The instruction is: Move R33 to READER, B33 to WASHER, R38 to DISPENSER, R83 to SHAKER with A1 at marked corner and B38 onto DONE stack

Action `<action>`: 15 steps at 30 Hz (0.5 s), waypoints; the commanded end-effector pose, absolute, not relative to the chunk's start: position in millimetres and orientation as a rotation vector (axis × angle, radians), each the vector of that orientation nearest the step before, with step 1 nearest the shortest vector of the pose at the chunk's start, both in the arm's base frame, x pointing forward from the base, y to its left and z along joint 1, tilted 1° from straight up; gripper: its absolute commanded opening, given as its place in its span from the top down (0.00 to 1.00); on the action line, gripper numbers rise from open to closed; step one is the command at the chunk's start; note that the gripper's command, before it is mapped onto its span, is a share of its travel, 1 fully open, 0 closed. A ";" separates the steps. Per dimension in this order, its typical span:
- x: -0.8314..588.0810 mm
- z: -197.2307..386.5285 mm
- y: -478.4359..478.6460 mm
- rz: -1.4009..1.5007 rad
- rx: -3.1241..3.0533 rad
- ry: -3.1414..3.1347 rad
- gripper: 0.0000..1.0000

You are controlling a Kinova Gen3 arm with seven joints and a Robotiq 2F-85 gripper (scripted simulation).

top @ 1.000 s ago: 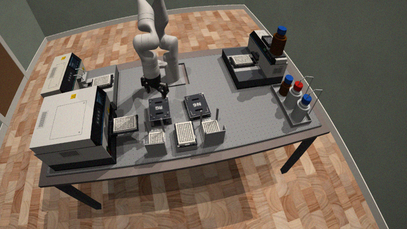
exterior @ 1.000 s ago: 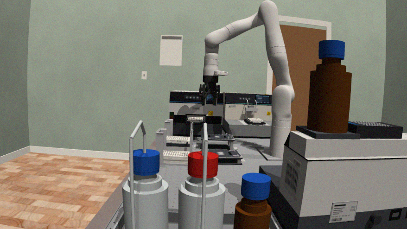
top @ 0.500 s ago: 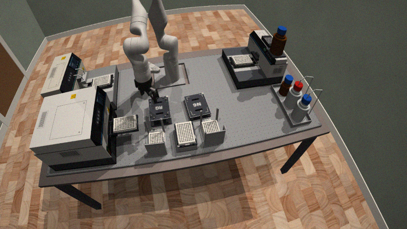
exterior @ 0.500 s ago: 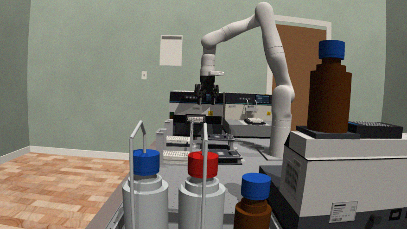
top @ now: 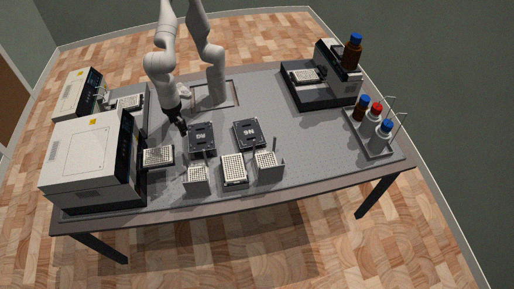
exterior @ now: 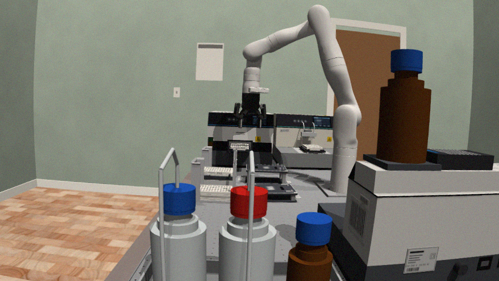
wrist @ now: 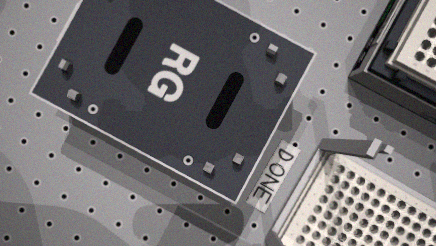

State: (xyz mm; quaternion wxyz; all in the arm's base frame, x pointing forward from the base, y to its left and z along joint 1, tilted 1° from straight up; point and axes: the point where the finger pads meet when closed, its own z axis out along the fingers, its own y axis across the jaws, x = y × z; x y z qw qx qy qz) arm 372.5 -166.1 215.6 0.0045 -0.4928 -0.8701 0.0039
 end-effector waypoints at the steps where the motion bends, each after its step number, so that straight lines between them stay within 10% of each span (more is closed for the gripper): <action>1: 377.3 214.9 -178.8 0.017 -1.623 -2.672 0.00; 15: 392.8 214.7 -210.6 0.010 -1.911 -2.474 0.00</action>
